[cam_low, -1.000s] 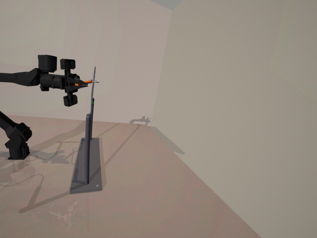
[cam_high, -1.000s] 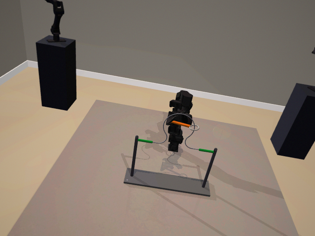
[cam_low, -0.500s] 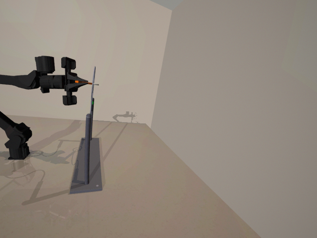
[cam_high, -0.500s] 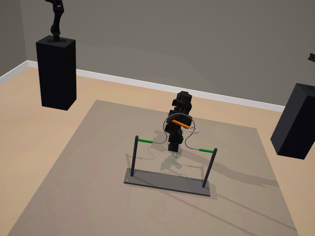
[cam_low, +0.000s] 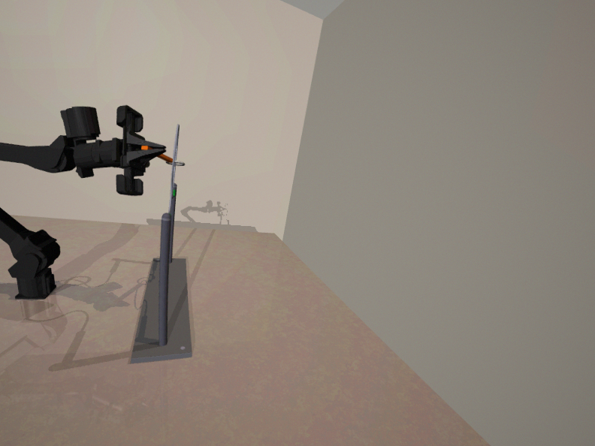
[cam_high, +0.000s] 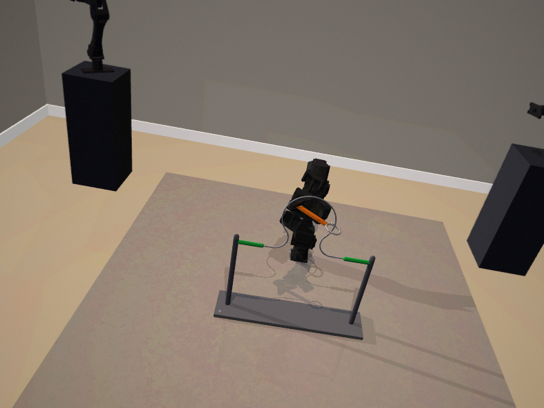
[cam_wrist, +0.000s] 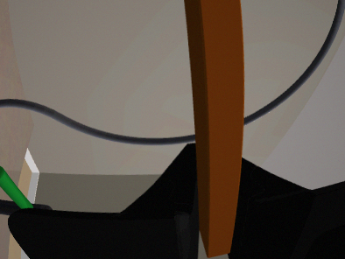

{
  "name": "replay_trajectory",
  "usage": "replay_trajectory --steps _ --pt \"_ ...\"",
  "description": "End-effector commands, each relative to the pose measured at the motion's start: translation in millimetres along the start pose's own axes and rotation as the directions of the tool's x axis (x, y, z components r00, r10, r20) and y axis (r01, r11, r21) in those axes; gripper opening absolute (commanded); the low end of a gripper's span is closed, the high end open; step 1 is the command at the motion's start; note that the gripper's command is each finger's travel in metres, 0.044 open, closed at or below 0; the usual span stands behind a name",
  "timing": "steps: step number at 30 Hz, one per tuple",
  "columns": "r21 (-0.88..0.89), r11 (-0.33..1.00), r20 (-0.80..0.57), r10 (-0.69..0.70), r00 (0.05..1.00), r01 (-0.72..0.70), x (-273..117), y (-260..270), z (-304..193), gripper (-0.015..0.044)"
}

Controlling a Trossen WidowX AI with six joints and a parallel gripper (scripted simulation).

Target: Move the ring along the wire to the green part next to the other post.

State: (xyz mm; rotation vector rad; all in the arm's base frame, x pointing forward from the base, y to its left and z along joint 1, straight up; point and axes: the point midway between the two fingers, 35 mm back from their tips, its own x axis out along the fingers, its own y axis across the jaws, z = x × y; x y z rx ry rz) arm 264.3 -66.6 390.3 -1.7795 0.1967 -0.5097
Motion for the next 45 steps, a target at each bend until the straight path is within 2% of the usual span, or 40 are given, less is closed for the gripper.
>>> replay_trajectory --steps 1,17,27,37,45 --pt "-0.051 0.998 0.008 -0.030 1.000 0.031 0.0 -2.9 0.2 -0.0150" --pt "-0.214 0.969 0.040 -0.114 0.993 0.120 0.5 -9.1 0.9 -0.0150" --pt "-0.257 0.955 0.051 -0.136 0.989 0.145 0.9 -5.4 -0.6 -0.0150" --pt "-0.230 0.965 0.000 -0.129 0.992 0.126 -3.8 6.5 -5.2 -0.0150" --pt "-0.122 0.991 -0.068 -0.072 0.995 0.063 -9.6 30.0 -10.3 -0.0150"
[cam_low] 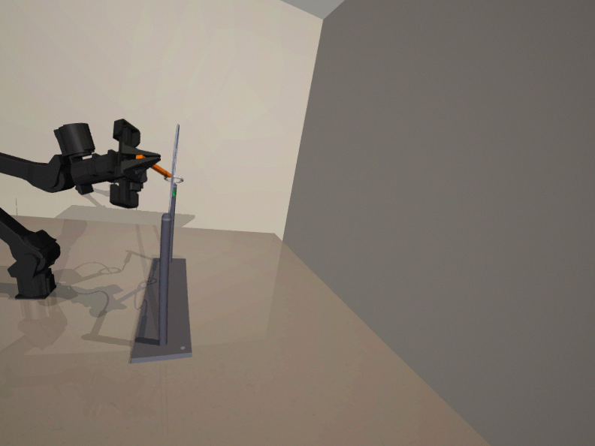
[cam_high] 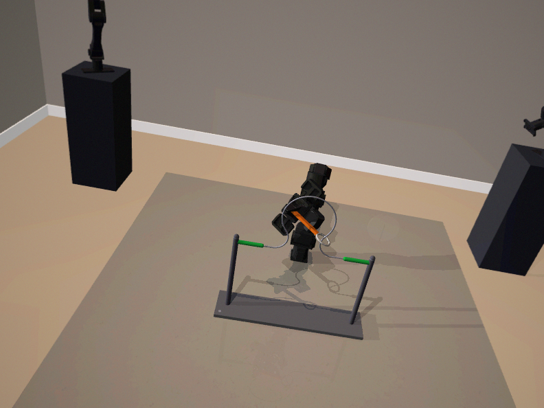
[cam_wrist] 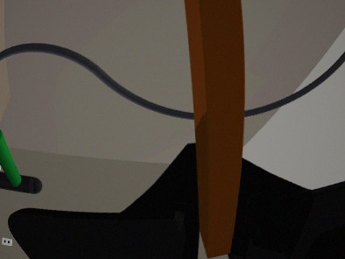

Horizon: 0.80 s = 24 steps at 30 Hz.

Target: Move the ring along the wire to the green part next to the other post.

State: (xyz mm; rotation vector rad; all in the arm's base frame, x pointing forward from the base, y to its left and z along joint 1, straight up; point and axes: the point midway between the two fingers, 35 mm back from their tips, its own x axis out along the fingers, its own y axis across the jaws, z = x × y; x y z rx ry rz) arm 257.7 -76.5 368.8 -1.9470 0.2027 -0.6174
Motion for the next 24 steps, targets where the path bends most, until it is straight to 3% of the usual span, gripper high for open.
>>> replay_trajectory --steps 1,24 --pt "0.064 0.997 -0.023 0.034 0.999 -0.033 -3.6 11.1 -1.6 -0.0150" --pt "0.502 0.817 0.006 0.325 0.946 -0.284 -27.1 87.2 21.7 -0.0150"
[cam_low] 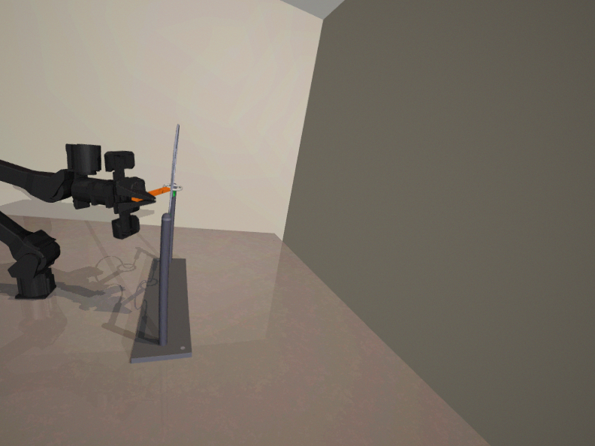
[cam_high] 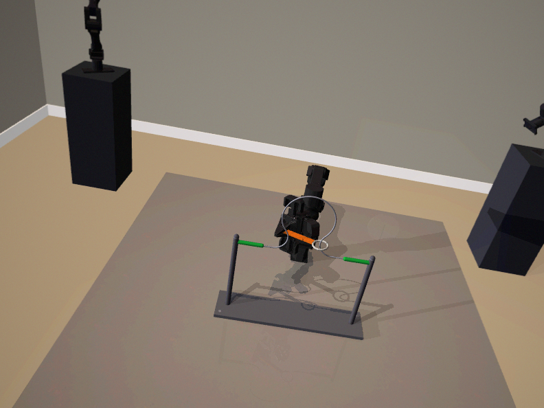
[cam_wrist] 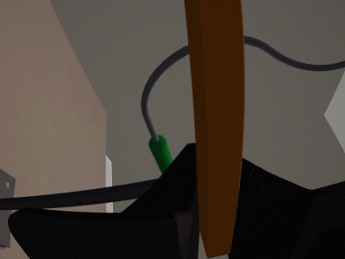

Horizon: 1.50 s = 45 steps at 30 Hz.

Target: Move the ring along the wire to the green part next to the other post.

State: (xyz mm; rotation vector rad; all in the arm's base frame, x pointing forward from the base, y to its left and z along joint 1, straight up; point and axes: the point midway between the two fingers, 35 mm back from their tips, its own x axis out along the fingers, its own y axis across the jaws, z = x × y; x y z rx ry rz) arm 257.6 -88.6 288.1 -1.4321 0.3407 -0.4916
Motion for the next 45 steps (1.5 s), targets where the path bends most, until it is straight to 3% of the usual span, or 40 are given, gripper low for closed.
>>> replay_trajectory --steps 1,20,45 --pt "0.091 0.994 -0.014 0.057 0.998 -0.056 -2.7 16.1 -0.6 -0.0150" --pt "0.474 0.834 0.012 0.313 0.950 -0.281 -23.7 81.9 19.5 -0.0150" --pt "0.814 0.382 0.226 0.486 0.844 -0.438 -58.6 140.0 81.7 -0.0150"
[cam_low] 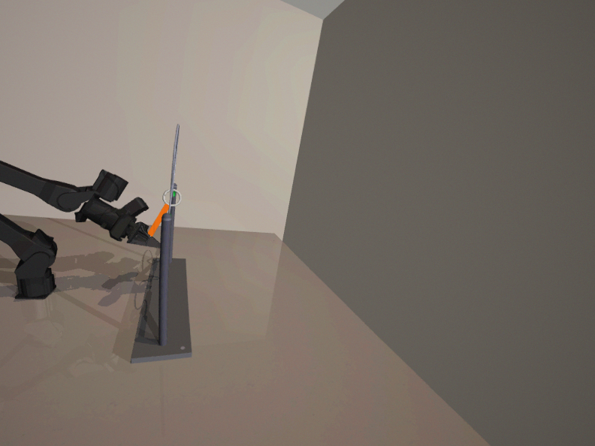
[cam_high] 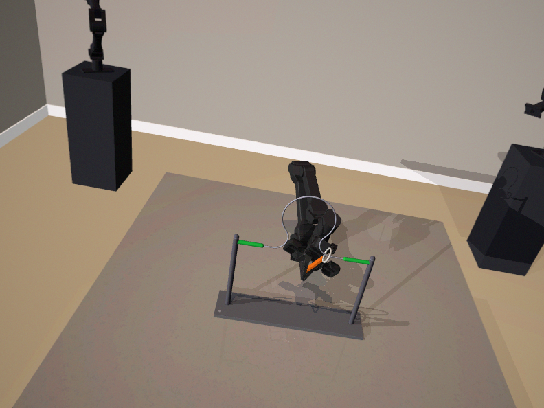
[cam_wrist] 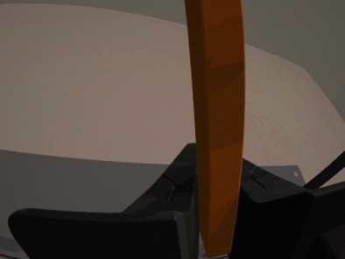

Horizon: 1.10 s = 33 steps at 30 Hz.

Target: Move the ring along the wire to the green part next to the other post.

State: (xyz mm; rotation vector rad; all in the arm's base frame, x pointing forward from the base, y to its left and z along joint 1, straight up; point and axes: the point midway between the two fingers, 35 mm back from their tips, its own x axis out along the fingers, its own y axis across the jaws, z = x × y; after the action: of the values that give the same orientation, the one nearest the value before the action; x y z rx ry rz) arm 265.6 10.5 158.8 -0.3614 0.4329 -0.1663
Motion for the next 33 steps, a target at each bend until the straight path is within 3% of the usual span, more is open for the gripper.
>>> replay_trajectory --steps 1,15,33 --pt "0.078 0.996 -0.012 0.037 0.999 -0.036 -1.7 13.9 0.1 -0.0150" --pt "0.246 0.962 -0.017 0.127 0.992 -0.119 -9.4 48.9 6.6 -0.0150" --pt "0.304 0.941 -0.013 0.158 0.987 -0.146 -16.4 73.5 14.1 -0.0150"
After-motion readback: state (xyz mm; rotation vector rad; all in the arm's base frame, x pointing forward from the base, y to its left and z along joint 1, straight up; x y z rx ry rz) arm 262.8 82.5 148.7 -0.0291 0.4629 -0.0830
